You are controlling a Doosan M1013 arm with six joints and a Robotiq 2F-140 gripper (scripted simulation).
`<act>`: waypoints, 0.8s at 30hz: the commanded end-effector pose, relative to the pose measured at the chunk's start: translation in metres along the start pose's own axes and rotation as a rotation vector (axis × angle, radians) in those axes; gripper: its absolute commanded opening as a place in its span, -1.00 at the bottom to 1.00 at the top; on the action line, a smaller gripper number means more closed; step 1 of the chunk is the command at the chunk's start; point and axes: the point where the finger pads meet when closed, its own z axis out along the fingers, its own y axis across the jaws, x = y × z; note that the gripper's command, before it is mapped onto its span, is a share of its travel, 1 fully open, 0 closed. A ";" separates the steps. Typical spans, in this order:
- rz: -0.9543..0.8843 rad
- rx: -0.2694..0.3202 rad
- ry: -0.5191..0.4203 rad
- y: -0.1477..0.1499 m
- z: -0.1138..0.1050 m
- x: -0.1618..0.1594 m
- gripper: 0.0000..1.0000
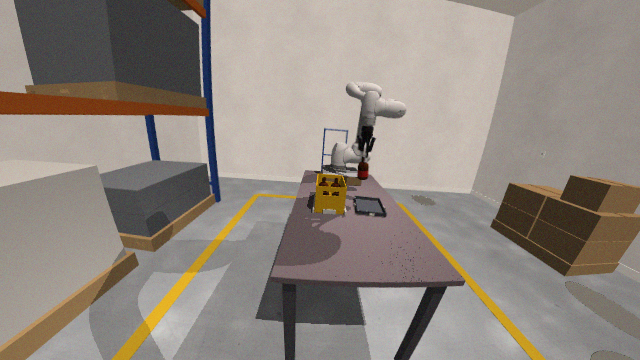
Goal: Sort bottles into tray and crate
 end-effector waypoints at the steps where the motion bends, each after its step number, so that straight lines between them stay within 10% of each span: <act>1: 0.000 0.000 0.000 0.004 0.000 0.004 -1.00; 24: 0.000 0.000 0.000 0.028 0.000 0.031 -1.00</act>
